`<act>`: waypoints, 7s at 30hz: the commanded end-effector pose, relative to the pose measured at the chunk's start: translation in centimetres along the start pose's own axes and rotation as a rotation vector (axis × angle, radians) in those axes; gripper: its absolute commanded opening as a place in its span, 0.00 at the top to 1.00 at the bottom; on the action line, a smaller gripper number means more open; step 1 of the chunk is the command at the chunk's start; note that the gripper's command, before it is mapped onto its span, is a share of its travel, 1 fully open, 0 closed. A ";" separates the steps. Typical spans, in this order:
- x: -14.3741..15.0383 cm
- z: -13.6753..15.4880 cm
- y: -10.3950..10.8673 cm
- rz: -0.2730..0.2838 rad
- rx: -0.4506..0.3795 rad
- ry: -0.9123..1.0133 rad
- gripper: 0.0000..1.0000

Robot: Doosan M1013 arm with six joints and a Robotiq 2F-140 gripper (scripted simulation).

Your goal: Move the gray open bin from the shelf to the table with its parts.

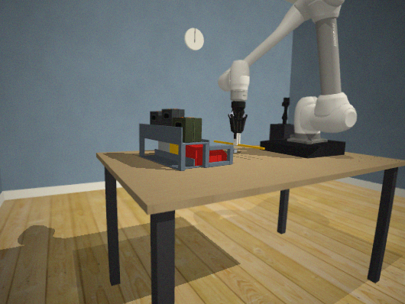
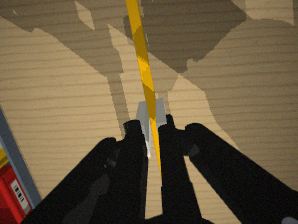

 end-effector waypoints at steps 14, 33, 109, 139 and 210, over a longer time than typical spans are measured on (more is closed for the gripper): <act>0.0 0.0 -2.1 0.001 0.000 0.000 1.00; -0.1 0.0 -4.1 0.001 0.000 0.000 1.00; -0.1 0.0 -5.0 0.001 0.000 0.000 0.43; -0.1 0.0 0.0 0.001 0.000 0.000 0.43; -0.1 0.0 6.8 0.001 0.000 0.000 0.43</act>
Point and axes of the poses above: the point where the finger pads meet when closed, its own y axis back along the fingers, its own x axis across the jaws, z = x × y, the point moved 3 cm from there along y, back along the fingers, and after that the axes turned 4 degrees about -y, right-handed, at the moved point
